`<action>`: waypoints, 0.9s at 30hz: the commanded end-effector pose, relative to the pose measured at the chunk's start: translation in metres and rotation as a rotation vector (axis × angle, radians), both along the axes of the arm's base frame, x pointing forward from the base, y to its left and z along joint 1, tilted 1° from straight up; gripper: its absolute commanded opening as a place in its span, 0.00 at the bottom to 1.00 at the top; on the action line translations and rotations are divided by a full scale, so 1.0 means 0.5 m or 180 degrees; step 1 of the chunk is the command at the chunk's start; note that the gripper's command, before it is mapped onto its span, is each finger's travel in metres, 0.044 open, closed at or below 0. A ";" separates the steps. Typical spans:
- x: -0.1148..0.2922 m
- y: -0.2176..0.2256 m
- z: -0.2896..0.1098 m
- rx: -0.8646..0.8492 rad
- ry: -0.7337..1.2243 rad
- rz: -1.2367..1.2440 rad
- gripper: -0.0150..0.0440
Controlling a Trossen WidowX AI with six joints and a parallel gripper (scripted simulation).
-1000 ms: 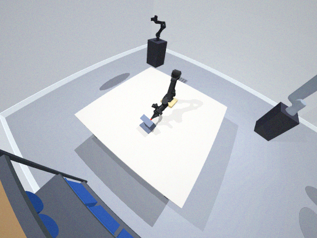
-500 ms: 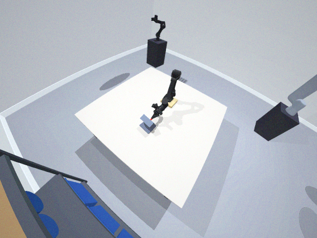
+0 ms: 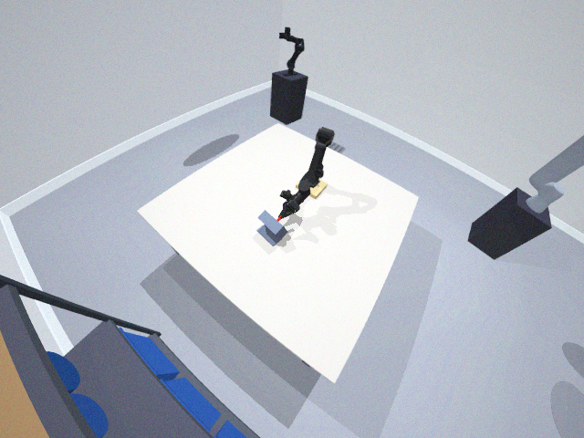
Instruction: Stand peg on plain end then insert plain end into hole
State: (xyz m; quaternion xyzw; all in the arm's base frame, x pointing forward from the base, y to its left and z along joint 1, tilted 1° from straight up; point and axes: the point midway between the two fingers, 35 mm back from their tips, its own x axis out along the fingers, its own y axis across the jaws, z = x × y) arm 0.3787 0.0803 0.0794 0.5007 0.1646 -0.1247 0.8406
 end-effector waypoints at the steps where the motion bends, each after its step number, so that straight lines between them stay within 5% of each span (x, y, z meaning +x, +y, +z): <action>1: -0.007 0.001 0.005 0.0003 0.0001 -0.0009 1.00; 27: -0.047 0.008 0.032 -0.0002 0.0016 -0.0002 1.00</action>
